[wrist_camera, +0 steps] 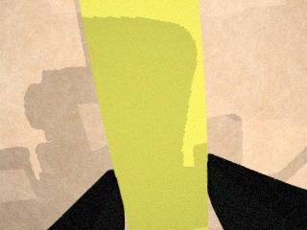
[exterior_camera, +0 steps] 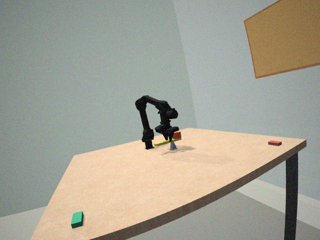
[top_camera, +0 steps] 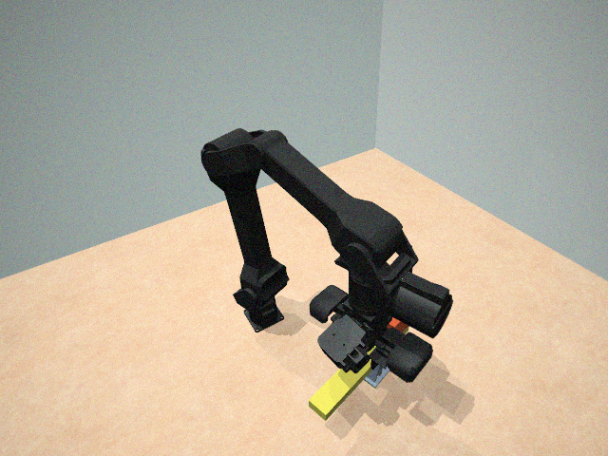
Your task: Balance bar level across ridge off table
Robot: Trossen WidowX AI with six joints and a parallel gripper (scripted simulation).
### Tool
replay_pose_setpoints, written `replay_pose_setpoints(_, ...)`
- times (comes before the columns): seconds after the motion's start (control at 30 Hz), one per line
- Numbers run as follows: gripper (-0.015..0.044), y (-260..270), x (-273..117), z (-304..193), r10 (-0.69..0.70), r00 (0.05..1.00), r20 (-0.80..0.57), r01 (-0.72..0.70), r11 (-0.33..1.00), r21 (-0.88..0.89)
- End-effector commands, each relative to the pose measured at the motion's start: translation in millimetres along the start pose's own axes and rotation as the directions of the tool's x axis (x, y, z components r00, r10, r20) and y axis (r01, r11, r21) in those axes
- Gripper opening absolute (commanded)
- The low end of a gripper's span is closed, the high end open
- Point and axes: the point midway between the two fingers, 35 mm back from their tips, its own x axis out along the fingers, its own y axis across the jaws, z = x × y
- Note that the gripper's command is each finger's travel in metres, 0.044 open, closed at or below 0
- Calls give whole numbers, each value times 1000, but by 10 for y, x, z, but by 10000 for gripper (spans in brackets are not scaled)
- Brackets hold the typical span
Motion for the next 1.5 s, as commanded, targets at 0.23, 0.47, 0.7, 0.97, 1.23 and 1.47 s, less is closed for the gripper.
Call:
replay_pose_setpoints(0.23,0,0,17,-7,1,1000,-4,-1,1000,-2)
replay_pose_setpoints(0.47,0,-1,23,-6,1,1000,-4,-1,1000,-2)
replay_pose_setpoints(0.7,0,-2,30,-6,1,1000,-4,-1,1000,-2)
replay_pose_setpoints(0.97,0,-2,36,-5,1,1000,-4,-1,1000,-2)
replay_pose_setpoints(1.23,0,-3,43,-4,1,1000,-4,-1,1000,-2)
replay_pose_setpoints(1.47,0,-3,48,-3,1,1000,-4,-1,1000,-2)
